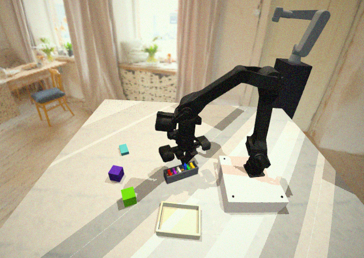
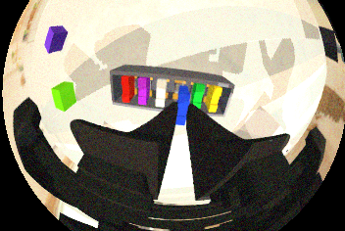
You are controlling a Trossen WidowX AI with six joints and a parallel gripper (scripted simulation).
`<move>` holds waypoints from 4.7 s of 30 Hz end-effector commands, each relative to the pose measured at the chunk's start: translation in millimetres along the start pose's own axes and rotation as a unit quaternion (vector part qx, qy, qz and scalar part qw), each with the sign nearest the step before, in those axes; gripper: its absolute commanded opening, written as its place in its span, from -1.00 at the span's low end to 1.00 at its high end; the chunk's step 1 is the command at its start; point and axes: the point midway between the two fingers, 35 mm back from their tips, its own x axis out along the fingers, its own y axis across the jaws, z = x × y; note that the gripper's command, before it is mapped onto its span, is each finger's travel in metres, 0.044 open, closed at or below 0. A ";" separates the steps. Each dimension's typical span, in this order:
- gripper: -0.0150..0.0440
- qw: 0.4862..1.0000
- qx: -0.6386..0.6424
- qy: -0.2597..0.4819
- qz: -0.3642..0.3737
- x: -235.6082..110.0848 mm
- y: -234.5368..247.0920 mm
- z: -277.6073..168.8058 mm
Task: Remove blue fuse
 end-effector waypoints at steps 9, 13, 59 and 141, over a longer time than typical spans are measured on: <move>-0.49 1.000 -0.001 0.001 0.003 -7.8 1.3 0.1; -0.49 1.000 -0.001 0.001 0.003 -9.7 1.2 0.0; -0.49 1.000 -0.002 0.005 0.007 -36.3 64.2 -81.0; 0.63 1.000 -0.004 0.008 0.007 -34.8 94.3 -176.0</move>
